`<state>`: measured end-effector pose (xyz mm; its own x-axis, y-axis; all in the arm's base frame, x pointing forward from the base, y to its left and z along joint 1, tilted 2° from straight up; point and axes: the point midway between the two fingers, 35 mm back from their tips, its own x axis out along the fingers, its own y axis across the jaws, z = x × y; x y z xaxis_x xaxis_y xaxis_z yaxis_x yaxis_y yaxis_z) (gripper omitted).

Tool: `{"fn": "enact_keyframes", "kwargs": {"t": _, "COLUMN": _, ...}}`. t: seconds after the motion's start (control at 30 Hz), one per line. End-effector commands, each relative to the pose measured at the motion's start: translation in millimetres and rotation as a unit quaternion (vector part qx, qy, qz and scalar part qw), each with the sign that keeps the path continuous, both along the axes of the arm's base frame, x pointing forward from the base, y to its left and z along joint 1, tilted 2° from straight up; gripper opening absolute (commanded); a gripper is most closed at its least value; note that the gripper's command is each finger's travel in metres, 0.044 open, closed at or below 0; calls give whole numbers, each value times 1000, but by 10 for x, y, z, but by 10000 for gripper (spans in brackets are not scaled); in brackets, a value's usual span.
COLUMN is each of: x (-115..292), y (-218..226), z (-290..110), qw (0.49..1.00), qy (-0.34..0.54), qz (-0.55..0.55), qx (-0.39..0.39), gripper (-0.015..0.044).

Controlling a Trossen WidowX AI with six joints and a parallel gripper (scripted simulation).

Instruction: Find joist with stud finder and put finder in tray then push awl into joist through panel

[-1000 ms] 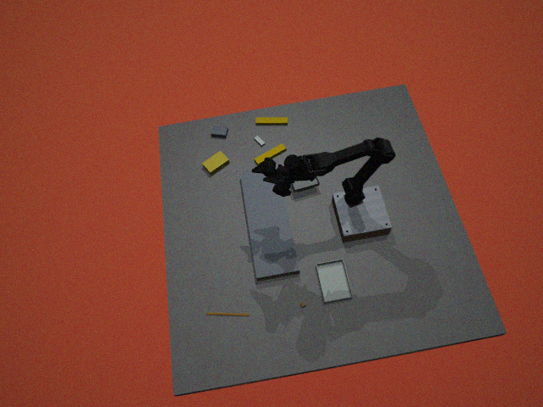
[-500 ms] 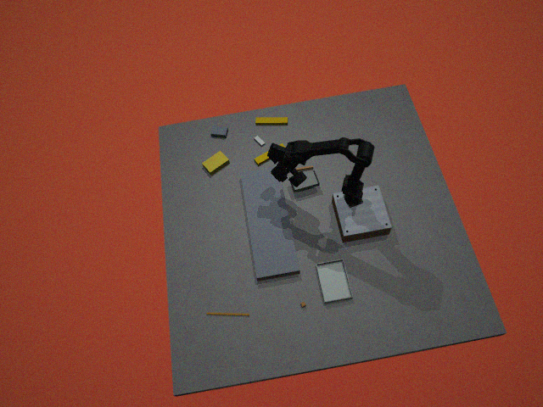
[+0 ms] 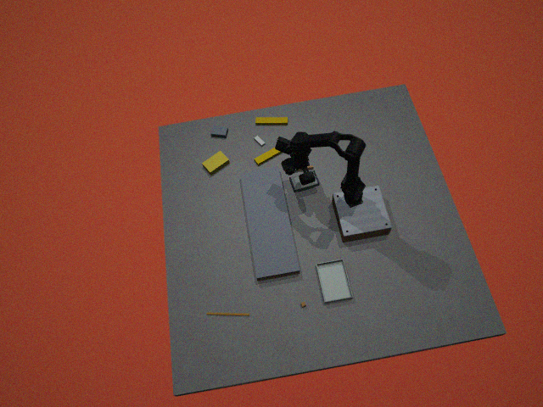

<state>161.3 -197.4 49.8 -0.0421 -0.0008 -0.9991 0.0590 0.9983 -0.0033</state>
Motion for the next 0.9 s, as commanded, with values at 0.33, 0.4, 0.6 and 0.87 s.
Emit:
{"fn": "enact_keyframes", "kwargs": {"t": 0.33, "x": -31, "y": 136, "z": -19, "qw": 1000, "qy": 3, "qz": -8, "qx": 9, "gripper": 440}}
{"fn": "enact_keyframes", "kwargs": {"t": 0.4, "x": -31, "y": 138, "z": -21, "qw": 1000, "qy": 3, "qz": -8, "qx": 9, "gripper": 440}}
{"fn": "enact_keyframes", "kwargs": {"t": 0.6, "x": -24, "y": 134, "z": -110, "qw": 1000, "qy": 3, "qz": -8, "qx": 9, "gripper": 440}}
{"fn": "enact_keyframes", "kwargs": {"t": 0.87, "x": -17, "y": 132, "z": -241, "qw": 1000, "qy": 3, "qz": -8, "qx": 9, "gripper": 440}}
